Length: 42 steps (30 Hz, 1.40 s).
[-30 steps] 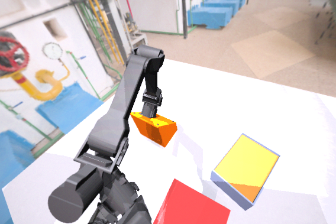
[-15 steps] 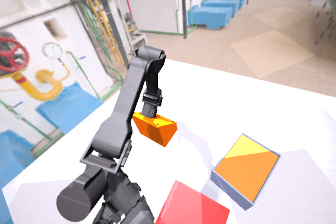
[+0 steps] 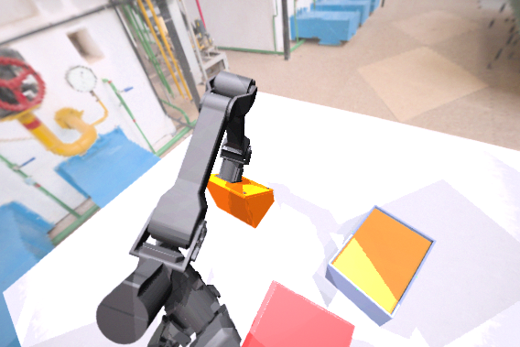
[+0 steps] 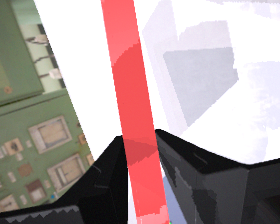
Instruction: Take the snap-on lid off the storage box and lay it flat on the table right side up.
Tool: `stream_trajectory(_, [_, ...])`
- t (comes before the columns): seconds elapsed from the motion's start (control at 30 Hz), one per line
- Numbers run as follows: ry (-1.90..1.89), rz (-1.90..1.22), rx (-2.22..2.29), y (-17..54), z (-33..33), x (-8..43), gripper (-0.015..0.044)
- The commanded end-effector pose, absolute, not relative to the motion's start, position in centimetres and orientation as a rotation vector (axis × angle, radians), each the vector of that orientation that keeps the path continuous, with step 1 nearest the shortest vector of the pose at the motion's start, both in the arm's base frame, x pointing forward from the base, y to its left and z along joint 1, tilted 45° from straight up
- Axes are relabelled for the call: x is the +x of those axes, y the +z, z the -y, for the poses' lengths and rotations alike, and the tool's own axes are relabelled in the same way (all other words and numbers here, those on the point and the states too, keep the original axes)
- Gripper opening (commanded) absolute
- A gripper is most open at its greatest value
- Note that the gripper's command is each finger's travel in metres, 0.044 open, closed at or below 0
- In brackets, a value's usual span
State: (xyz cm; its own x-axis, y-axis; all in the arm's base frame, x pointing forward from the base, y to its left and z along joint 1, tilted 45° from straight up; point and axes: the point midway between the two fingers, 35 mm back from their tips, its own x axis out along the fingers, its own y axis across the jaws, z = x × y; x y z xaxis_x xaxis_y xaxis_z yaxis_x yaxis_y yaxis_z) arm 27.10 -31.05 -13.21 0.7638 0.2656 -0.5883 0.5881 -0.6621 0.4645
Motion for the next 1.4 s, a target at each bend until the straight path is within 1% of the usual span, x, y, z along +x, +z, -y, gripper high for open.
stream_trajectory(0.0, [-0.628,-0.633,2.302,-13.4,30.8,27.2,0.0])
stream_trajectory(1.37, [-0.627,-0.633,2.303,-15.8,28.5,27.3,0.0])
